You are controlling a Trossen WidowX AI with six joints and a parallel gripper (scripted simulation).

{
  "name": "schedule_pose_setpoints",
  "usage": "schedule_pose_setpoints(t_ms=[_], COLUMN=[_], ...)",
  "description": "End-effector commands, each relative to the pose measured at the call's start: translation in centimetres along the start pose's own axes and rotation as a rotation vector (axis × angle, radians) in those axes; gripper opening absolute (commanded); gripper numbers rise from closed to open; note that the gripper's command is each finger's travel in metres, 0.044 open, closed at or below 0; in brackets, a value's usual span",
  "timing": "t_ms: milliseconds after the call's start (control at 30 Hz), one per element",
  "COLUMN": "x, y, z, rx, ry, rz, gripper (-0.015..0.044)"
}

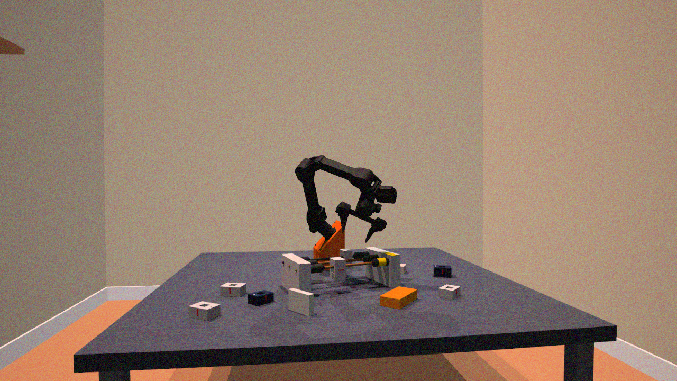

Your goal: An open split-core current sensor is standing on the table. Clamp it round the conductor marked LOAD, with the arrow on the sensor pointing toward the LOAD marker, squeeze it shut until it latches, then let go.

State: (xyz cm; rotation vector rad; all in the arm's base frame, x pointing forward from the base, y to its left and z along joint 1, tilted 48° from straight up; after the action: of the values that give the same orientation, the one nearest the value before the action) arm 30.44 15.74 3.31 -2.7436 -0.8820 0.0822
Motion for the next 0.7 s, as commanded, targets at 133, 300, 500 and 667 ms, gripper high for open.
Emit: schedule_pose_setpoints(t_ms=[133,300,500,667], x=[-4.38,-4.38,-3.83,-3.83], y=[-1.82,-1.82,-1.79,-1.79], z=[2.21,2.21,2.08,2.08], rx=[-0.062,-0.062,-0.064,-0.064], ry=[0.746,0.746,0.675,0.675], rz=[-0.279,-0.279,-0.246,-0.246], gripper=[0.044,0.044,0.044,0.044])
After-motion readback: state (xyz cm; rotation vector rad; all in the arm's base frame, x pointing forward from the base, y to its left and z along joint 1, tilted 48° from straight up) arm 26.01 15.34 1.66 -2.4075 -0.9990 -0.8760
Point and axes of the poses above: the point midway between the two fingers, 35 mm back from their tips, its own y axis out along the fingers, its own z axis across the jaws, x = y × z, the point moved 3 cm from there along -y, back along the fingers, and after that the axes turned 11 degrees about -y, right-handed, at the moved point
